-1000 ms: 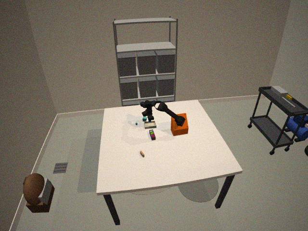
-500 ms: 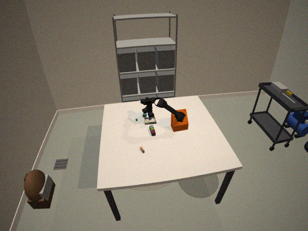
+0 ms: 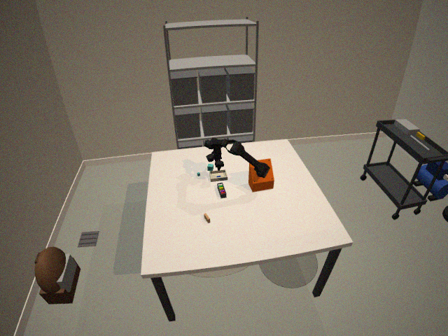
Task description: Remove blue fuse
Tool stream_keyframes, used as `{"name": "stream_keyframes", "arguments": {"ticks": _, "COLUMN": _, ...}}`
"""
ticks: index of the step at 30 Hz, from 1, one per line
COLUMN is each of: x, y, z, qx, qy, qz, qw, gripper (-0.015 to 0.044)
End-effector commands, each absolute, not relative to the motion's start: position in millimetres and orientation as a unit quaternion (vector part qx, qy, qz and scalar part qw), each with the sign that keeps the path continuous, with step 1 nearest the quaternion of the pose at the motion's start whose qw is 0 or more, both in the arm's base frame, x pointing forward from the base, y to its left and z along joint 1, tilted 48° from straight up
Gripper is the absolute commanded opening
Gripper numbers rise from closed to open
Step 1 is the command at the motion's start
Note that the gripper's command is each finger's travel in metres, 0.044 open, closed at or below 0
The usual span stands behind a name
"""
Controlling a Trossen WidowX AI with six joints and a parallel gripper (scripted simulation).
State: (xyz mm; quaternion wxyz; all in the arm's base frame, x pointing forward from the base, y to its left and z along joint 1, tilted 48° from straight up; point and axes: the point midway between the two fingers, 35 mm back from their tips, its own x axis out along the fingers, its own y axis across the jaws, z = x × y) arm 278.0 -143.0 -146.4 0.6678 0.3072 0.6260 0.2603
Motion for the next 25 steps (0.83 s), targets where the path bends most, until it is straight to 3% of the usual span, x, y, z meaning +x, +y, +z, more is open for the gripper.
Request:
{"name": "stream_keyframes", "arguments": {"ticks": 1, "x": 276.5, "y": -147.6, "z": -140.6, "qx": 0.304, "qy": 0.628, "qz": 0.264, "qw": 0.666, "gripper": 0.0330}}
{"name": "stream_keyframes", "arguments": {"ticks": 25, "x": 277.0, "y": -147.4, "z": -141.0, "qx": 0.308, "qy": 0.627, "qz": 0.261, "qw": 0.667, "gripper": 0.0330}}
